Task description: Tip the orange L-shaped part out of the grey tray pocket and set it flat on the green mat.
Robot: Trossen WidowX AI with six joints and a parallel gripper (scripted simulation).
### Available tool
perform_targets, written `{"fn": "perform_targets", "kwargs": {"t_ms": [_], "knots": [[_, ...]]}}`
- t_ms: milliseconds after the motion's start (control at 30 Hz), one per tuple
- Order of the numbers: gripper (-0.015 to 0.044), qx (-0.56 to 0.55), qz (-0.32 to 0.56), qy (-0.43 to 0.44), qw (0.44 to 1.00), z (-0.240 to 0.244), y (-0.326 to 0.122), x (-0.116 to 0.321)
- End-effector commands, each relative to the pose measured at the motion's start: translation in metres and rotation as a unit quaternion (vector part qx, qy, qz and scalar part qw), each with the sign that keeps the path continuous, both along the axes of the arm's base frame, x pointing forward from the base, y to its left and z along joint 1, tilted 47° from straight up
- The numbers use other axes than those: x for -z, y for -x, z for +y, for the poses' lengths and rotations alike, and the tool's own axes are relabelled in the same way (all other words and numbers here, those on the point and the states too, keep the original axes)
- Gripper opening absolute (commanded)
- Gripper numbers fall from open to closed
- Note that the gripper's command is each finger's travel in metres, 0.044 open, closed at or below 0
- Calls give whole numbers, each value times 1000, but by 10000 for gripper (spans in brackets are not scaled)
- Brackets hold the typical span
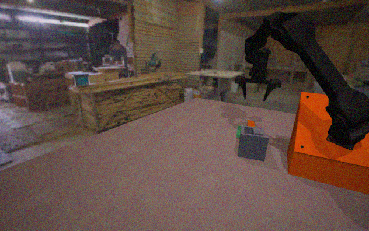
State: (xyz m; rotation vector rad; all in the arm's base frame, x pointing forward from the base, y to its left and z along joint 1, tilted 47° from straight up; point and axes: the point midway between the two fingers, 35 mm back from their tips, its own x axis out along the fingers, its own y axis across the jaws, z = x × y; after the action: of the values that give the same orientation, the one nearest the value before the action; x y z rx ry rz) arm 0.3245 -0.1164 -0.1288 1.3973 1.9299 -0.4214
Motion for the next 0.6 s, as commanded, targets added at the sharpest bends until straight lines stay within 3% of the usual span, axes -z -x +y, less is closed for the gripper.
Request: {"fn": "perform_targets", "kwargs": {"t_ms": [0, 567], "knots": [[400, -7, 1, 0, 1000, -6, -1, -8], [400, 1, -2, 1, 1000, -3, -1, -3]]}}
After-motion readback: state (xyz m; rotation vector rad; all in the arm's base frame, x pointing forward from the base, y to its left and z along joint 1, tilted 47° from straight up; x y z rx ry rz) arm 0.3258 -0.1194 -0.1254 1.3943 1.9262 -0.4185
